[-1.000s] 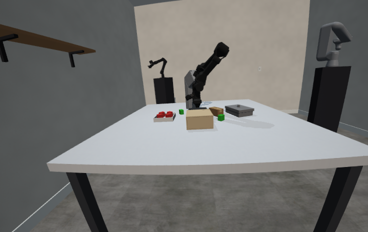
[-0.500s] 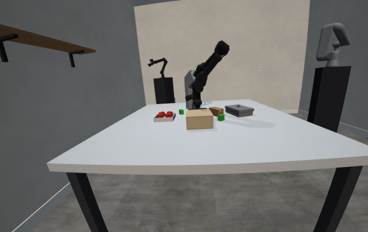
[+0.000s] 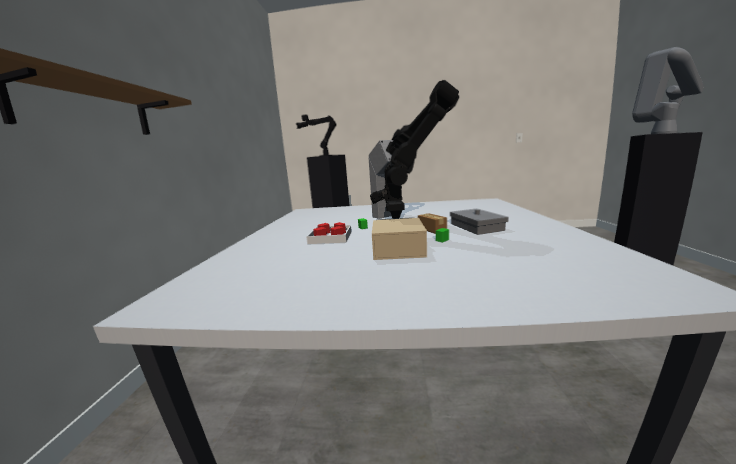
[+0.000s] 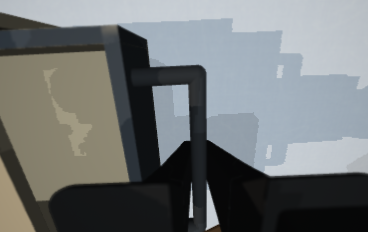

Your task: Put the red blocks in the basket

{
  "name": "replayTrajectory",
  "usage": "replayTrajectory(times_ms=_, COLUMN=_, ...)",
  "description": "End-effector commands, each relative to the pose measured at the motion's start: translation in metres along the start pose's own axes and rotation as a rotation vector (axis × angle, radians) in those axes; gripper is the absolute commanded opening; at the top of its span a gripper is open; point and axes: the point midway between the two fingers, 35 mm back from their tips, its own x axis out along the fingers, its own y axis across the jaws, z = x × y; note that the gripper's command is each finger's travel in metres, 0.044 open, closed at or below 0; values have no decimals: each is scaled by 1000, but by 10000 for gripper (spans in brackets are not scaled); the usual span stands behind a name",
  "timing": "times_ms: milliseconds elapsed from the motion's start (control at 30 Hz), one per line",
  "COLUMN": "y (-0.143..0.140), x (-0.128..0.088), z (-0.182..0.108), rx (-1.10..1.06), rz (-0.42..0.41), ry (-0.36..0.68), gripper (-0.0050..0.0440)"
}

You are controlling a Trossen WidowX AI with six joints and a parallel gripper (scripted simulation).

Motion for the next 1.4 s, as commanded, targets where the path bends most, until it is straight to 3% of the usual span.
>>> replayTrajectory(times_ms=0, y=9, x=0, z=1, rx=-6, rz=18, ry=-8, gripper=0)
replayTrajectory(times_ms=333, y=9, x=0, z=1, rx=-6, rz=18, ry=-8, gripper=0)
replayTrajectory(times_ms=500, y=14, x=1, z=0, rx=-7, rz=351, ry=-7, gripper=0)
replayTrajectory(times_ms=533, y=15, x=1, z=0, rx=-7, rz=367, ry=-7, gripper=0)
replayTrajectory(times_ms=1367, y=16, x=1, z=0, rx=-7, rz=367, ry=-7, gripper=0)
